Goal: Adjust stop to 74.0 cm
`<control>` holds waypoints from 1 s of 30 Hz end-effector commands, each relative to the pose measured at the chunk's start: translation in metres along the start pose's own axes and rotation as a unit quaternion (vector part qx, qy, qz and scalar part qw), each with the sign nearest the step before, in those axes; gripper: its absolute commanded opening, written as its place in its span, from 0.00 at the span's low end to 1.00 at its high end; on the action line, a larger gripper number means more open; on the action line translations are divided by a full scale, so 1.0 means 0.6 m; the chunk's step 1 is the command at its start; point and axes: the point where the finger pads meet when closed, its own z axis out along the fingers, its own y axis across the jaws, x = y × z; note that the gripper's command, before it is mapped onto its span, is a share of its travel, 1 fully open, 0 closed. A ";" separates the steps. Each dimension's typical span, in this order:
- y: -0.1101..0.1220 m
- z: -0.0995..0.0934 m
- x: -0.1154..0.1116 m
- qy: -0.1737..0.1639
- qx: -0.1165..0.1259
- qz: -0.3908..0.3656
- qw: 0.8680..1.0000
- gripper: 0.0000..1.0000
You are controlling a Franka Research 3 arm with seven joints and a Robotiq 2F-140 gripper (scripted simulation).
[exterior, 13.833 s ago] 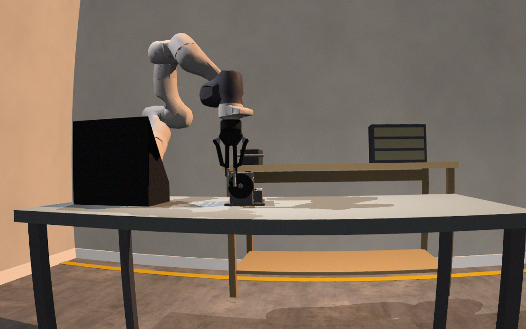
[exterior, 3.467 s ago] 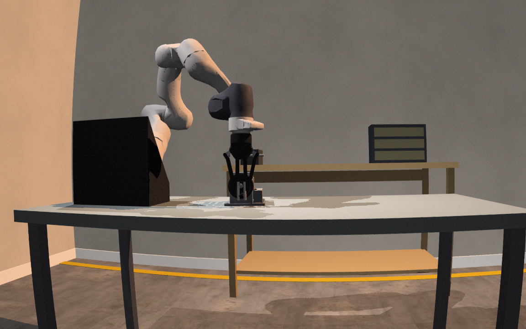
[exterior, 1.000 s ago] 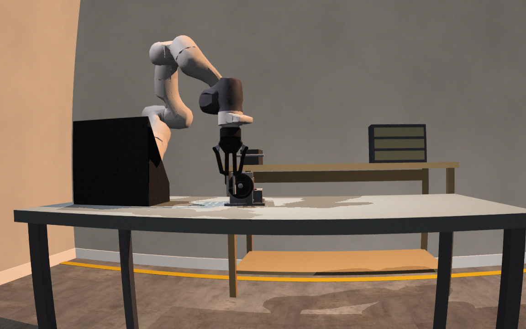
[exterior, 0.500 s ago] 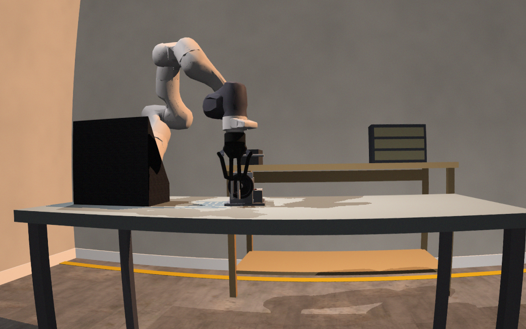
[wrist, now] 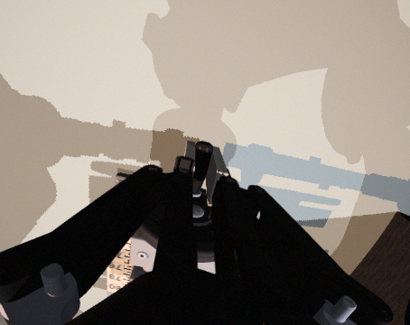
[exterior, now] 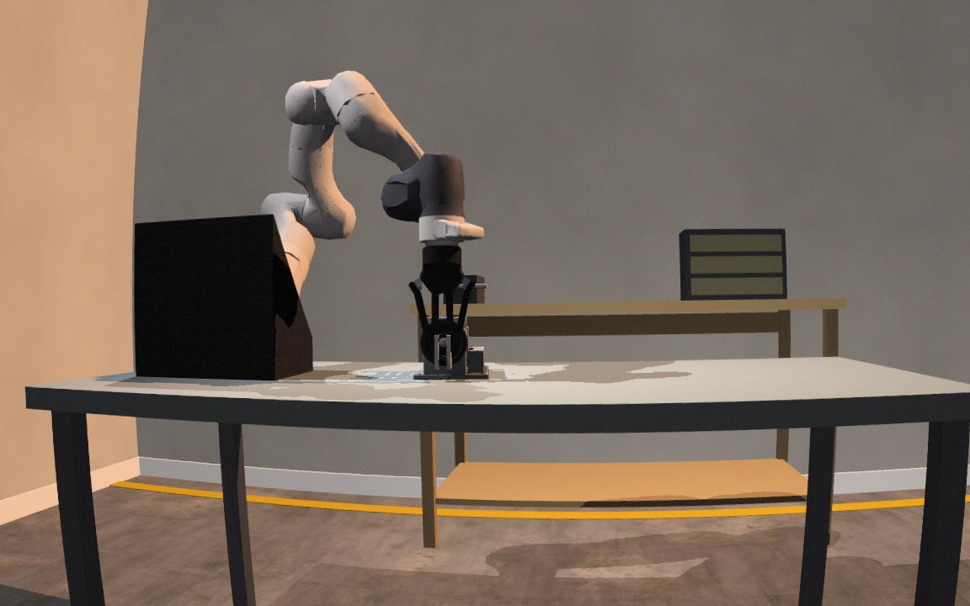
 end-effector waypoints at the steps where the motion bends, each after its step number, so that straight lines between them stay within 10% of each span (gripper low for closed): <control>1: -0.010 0.001 0.000 0.000 0.001 0.003 1.000 0.04; 30: -0.048 -0.026 0.000 0.000 0.001 0.003 1.000 0.04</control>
